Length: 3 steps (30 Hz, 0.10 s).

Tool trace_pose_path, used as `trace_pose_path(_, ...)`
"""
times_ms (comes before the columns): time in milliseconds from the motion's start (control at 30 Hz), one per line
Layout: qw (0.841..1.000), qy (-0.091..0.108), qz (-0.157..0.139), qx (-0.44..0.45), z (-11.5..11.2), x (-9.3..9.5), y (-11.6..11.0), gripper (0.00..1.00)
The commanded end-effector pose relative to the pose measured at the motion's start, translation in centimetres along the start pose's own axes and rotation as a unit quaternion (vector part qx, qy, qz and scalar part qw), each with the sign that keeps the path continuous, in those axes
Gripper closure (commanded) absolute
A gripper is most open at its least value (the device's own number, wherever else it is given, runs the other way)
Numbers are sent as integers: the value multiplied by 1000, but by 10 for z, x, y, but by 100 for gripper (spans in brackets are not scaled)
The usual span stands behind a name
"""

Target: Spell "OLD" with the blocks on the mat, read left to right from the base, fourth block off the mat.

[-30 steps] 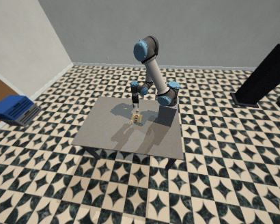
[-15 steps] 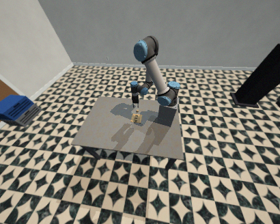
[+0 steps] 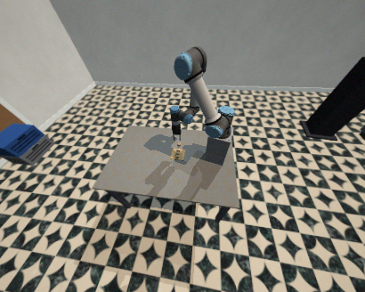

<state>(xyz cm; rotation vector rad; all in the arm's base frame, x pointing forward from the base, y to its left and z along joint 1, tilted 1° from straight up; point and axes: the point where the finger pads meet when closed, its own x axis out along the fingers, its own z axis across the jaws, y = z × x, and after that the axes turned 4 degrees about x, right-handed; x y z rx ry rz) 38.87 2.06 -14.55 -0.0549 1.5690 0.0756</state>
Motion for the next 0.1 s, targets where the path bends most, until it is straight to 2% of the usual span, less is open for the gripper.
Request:
trace_pose_path(0,1000,-1,0,0,0,0,0,0)
trace_pose_path(67,1000,-1,0,0,0,0,0,0)
